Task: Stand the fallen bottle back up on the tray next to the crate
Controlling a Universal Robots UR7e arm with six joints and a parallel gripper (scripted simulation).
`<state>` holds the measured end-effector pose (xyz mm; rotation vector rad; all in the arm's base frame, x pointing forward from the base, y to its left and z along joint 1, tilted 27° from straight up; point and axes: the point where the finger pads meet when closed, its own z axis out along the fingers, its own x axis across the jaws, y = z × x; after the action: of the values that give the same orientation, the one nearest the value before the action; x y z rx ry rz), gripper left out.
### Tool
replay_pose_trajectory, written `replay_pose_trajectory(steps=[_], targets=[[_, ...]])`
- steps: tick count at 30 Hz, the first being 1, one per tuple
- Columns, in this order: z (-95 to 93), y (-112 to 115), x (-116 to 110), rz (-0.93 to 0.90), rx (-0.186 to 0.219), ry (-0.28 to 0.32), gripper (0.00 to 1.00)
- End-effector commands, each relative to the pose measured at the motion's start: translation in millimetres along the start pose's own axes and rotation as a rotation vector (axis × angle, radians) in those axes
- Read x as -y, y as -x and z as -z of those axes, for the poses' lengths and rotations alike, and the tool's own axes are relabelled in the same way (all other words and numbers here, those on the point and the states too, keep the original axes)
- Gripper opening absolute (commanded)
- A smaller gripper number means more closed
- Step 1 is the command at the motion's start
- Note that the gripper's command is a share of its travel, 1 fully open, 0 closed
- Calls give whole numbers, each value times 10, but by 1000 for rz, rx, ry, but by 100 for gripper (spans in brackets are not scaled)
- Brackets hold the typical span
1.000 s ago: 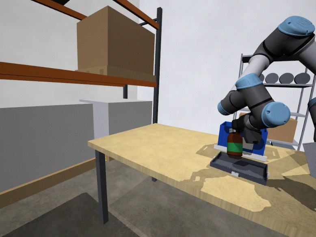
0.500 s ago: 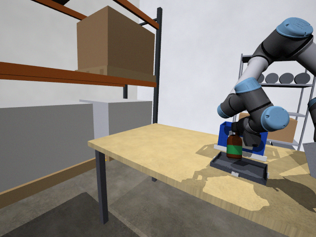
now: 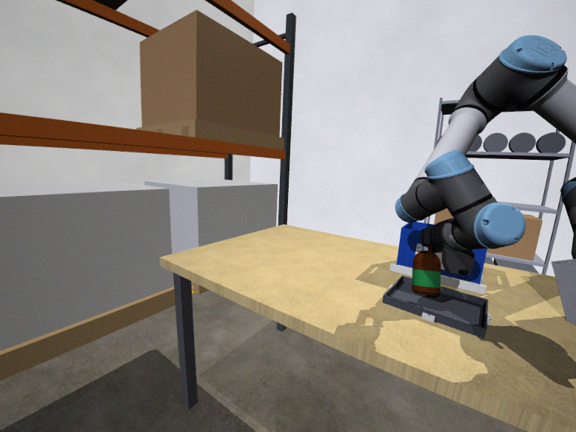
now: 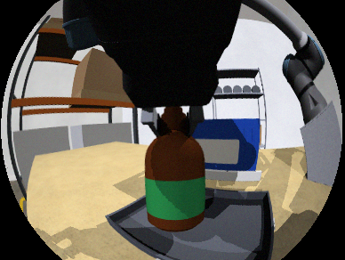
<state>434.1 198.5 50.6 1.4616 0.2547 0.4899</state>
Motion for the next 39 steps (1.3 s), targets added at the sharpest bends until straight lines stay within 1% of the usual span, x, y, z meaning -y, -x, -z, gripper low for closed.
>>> replay_pose_trajectory(steps=[1,22,39], targets=[[-17,-2,49,-1,0,0,0],[-73,-2,201,-1,0,0,0],[-86,-2,237,-1,0,0,0]])
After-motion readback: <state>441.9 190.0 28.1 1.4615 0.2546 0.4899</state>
